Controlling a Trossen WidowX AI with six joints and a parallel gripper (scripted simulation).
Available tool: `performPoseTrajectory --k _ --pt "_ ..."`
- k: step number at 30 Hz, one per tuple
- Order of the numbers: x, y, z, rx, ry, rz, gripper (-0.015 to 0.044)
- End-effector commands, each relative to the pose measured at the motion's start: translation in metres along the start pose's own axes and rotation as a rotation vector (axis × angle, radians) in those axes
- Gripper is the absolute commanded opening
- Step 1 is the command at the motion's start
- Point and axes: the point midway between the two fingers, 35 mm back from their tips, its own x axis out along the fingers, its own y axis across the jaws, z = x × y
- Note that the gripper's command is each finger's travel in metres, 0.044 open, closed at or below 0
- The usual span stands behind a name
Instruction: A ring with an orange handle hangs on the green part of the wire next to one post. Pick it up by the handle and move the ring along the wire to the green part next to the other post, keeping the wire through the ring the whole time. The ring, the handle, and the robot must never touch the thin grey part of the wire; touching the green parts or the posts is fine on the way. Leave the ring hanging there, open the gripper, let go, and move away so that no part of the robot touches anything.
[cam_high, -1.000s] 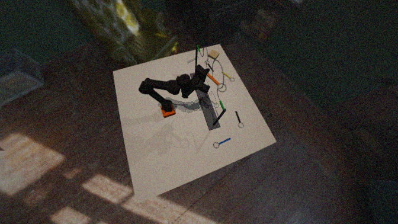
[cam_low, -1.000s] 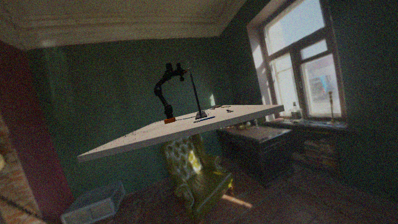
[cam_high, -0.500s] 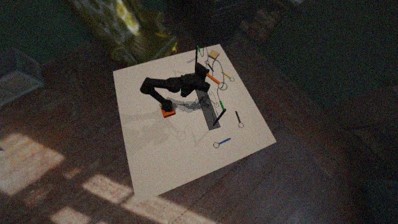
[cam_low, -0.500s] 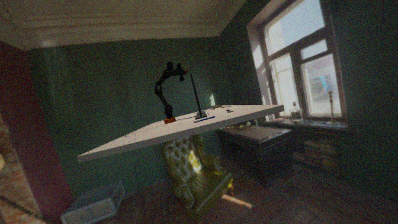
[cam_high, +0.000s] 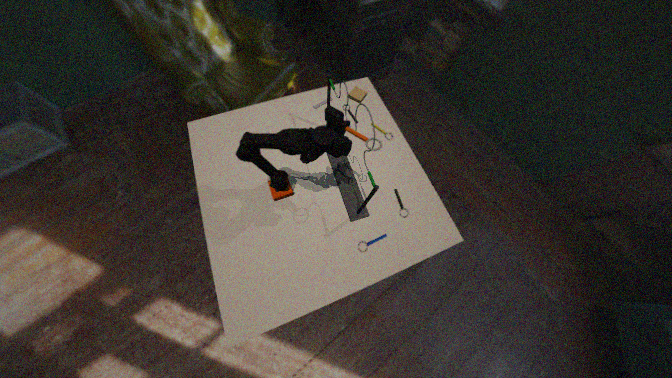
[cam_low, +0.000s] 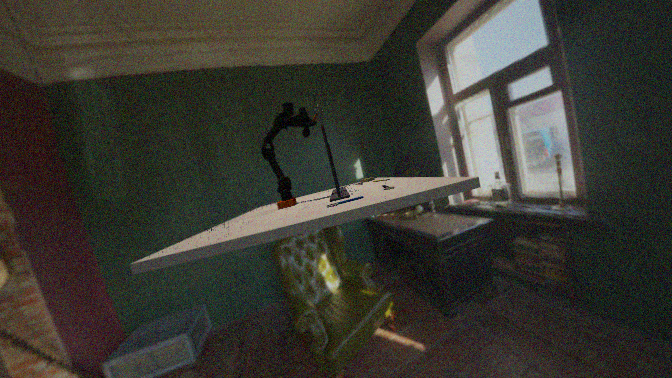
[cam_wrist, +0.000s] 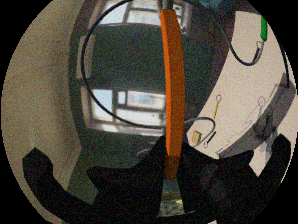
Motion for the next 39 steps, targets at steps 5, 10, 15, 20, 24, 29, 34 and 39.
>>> performPoseTrajectory --k 5,10,15,20,24,29,34,39 --pt "-0.001 -0.001 0.000 -0.091 -0.006 -0.052 -0.0150" --pt "-0.001 -0.003 0.001 -0.145 -0.008 -0.087 -0.0150" --pt "-0.001 -0.005 0.001 -0.198 -0.009 -0.121 -0.0150" --pt "-0.001 -0.007 0.001 -0.251 -0.011 -0.155 -0.0150" --pt "-0.001 -0.008 0.002 -0.294 -0.013 -0.183 -0.0150" --pt "-0.002 -0.010 0.002 -0.347 -0.015 -0.217 -0.0150" --pt "-0.002 -0.012 0.003 -0.400 -0.018 -0.252 -0.0150" --pt "-0.002 -0.014 0.004 -0.454 -0.020 -0.286 -0.0150"
